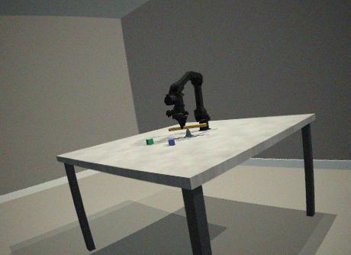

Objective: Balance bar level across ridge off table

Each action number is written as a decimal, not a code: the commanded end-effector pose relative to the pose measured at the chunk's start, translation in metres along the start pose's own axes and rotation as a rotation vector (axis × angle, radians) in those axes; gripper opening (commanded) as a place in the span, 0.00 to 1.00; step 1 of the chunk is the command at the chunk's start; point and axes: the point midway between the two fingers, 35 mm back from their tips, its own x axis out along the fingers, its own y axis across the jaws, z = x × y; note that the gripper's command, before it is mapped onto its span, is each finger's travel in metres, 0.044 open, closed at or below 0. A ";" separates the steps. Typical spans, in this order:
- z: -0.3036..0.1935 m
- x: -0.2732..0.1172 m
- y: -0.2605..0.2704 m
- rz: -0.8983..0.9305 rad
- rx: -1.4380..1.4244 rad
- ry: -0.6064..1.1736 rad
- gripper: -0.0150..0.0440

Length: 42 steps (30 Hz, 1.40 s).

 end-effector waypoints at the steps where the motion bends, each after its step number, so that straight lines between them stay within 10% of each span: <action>1: 0.000 0.000 0.000 0.000 0.000 0.000 0.55; 17: 0.000 0.000 0.000 0.000 0.000 0.000 0.57; 26: 0.000 0.000 0.000 0.000 0.000 0.000 0.97; 30: 0.000 -0.002 0.000 0.000 0.000 0.000 1.00; 42: 0.000 -0.100 0.000 0.000 0.000 0.000 1.00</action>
